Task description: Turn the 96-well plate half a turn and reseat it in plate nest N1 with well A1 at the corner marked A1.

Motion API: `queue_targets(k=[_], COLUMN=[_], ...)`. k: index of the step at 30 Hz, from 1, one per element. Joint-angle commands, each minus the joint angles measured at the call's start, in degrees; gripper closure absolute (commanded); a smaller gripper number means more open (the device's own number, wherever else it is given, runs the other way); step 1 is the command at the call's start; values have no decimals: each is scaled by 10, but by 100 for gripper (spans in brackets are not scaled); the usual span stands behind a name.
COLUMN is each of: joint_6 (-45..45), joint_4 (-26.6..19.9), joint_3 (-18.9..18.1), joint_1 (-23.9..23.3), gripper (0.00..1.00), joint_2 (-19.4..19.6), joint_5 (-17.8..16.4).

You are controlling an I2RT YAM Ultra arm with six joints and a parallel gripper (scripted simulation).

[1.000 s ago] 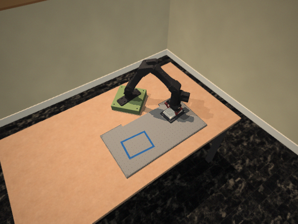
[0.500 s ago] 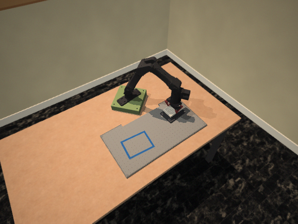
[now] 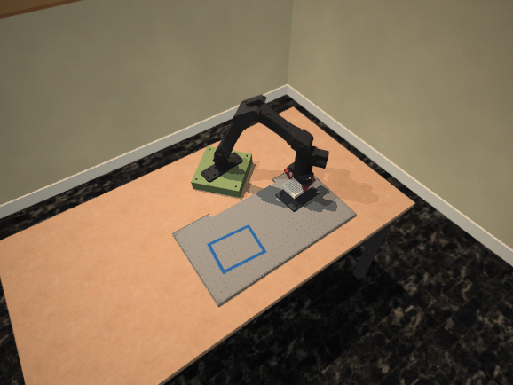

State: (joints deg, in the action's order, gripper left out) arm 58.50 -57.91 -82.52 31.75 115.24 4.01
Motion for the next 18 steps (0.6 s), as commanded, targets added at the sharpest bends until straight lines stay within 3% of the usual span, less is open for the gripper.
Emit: queue_targets(k=[1, 18], joint_6=[-1, -2], joint_4=[-16, -53], joint_3=[-16, -43], joint_1=[1, 3], gripper=[100, 100], joint_2=[-16, -26], joint_5=[-2, -2])
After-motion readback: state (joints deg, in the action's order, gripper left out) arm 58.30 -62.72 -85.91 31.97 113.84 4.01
